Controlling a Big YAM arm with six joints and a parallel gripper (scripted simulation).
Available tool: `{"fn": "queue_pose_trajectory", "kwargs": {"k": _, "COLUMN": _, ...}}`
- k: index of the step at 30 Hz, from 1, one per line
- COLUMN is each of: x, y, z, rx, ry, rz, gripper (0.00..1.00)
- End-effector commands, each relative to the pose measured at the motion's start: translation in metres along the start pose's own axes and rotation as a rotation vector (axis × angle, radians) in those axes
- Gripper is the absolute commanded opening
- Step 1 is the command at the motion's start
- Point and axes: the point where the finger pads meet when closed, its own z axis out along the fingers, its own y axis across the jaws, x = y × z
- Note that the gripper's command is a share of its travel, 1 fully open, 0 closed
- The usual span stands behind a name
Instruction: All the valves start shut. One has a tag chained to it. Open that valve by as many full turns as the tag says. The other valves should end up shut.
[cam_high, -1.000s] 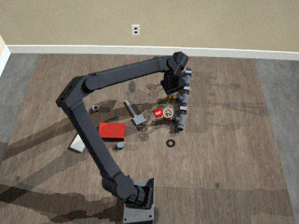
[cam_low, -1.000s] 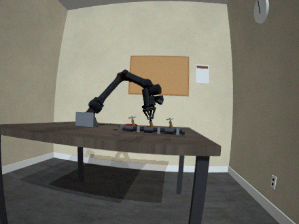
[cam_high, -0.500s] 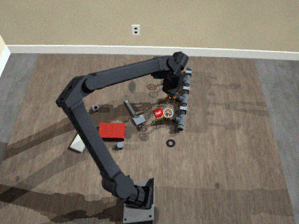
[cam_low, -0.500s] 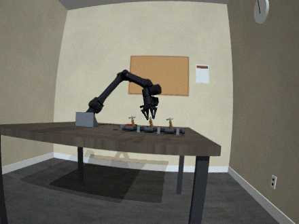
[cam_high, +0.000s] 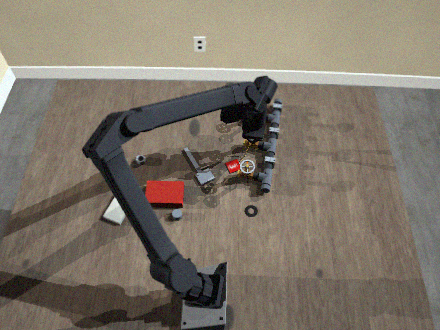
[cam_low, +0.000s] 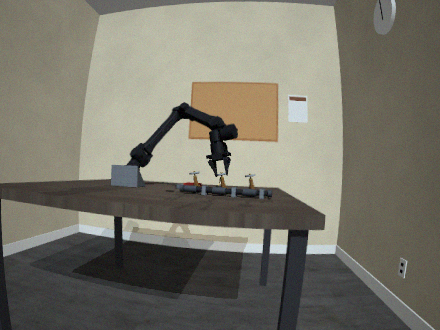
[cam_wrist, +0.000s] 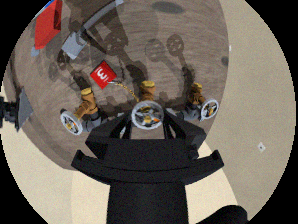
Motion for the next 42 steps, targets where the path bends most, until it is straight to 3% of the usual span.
{"fn": "queue_pose_trajectory", "kwargs": {"k": 1, "x": -0.0023, "y": -0.0152, "z": -0.0068, "rx": 0.014, "ry": 0.005, "rz": -0.09, "gripper": 0.0}}
{"fn": "queue_pose_trajectory", "kwargs": {"k": 3, "x": -0.0024, "y": -0.0152, "z": -0.0069, "rx": 0.014, "ry": 0.005, "rz": -0.091, "gripper": 0.0}}
{"fn": "queue_pose_trajectory", "kwargs": {"k": 4, "x": -0.0024, "y": -0.0152, "z": -0.0069, "rx": 0.015, "ry": 0.005, "rz": -0.091, "gripper": 1.0}}
{"fn": "queue_pose_trajectory", "kwargs": {"k": 30, "x": -0.0025, "y": -0.0159, "z": -0.0072, "rx": 0.017, "ry": 0.005, "rz": -0.087, "gripper": 1.0}}
{"fn": "queue_pose_trajectory", "kwargs": {"k": 42, "x": -0.0024, "y": -0.0162, "z": -0.0072, "rx": 0.019, "ry": 0.004, "rz": 0.085, "gripper": 1.0}}
